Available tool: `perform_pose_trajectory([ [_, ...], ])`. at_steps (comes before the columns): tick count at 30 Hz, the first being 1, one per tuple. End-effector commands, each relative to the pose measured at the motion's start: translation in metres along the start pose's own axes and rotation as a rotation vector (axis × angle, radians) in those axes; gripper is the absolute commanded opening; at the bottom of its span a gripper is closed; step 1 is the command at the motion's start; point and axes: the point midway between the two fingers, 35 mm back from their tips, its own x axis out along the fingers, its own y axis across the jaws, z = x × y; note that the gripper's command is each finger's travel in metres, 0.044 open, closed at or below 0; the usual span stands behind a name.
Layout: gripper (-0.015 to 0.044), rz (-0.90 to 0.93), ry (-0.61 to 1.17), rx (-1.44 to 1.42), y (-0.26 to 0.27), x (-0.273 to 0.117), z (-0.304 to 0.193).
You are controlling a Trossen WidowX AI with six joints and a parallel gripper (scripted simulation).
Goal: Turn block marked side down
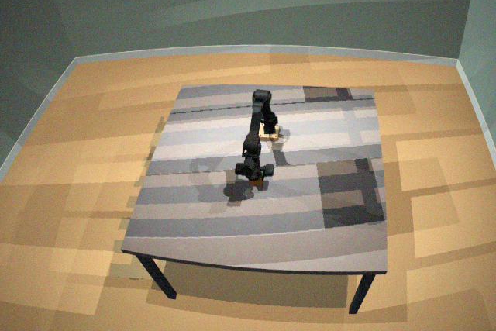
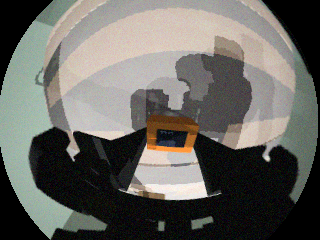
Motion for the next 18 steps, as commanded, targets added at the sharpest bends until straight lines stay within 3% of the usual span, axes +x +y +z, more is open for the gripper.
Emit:
perform_pose_trajectory([
  [1,0.0169,-0.002,0.004,0.001,0.0,0.002,-0.001],
  [8,0.0005,-0.003,0.004,0.001,0.0,-0.027,-0.001],
  [18,0.0,-0.002,-0.067,0.003,-0.001,-0.025,0.0],
])
